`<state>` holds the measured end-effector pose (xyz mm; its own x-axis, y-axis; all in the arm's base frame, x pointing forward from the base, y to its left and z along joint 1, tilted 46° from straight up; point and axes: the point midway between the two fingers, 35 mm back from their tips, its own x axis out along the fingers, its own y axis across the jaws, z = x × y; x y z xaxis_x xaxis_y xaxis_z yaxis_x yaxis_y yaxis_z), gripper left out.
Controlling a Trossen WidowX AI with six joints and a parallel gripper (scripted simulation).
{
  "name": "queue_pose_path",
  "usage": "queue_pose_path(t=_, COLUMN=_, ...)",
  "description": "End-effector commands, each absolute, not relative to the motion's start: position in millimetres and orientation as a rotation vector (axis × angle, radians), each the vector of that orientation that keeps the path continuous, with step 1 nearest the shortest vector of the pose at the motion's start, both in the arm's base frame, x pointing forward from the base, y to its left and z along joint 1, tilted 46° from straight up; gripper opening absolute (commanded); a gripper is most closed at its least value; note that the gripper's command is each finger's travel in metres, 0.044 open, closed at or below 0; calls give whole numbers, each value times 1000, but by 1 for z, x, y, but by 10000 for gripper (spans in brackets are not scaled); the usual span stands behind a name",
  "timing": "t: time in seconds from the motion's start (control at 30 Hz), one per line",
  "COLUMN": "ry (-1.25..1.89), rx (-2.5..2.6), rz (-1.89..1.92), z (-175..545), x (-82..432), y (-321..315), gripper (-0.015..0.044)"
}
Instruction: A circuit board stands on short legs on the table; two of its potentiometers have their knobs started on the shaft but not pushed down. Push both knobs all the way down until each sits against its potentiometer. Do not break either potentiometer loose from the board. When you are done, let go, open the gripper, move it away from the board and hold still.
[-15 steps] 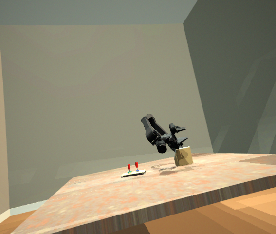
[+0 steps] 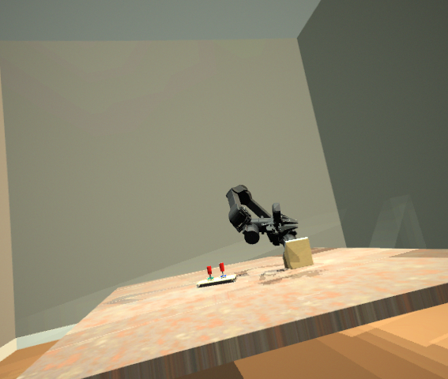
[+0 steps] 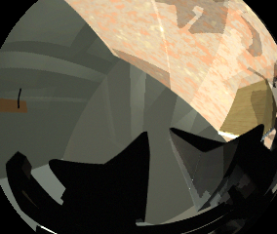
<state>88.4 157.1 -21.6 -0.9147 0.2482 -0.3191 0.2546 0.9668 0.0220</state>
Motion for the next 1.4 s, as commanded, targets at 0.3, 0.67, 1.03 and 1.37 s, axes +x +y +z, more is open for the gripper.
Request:
queue_pose_path(t=0.3, ry=2529, rx=46, rz=-191, z=-30, x=145, y=119, gripper=0)
queue_pose_path(t=0.67, ry=2239, rx=-131, rz=-368, z=-25, x=203, y=84, gripper=0)
queue_pose_path(t=1.03, ry=1926, rx=-252, rz=-580, z=-2, x=264, y=45, gripper=0)
queue_pose_path(t=1.37, ry=1618, rx=-320, rz=-780, z=36, x=314, y=9, gripper=0)
